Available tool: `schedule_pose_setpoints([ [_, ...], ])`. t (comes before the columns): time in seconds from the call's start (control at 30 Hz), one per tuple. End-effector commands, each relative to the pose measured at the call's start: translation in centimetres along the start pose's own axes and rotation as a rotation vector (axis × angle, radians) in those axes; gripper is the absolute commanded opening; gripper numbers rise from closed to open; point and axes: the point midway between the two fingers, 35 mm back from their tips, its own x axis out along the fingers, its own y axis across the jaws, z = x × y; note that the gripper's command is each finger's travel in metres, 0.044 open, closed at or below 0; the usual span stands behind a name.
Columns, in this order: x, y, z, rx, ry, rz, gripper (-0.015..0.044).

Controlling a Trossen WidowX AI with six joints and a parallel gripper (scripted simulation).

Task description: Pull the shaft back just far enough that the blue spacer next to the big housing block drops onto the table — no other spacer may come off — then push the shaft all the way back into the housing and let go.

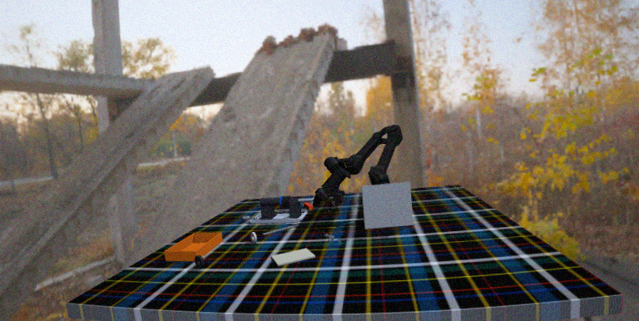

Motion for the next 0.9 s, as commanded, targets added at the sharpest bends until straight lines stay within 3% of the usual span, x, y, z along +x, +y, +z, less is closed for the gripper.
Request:
schedule_pose_setpoints([
  [0.0, -0.11, 0.08, 0.04, -0.002, 0.001, 0.003, 0.0000],
  [0.87, -0.34, 0.08, 0.26, -0.002, 0.001, 0.003, 0.0000],
])
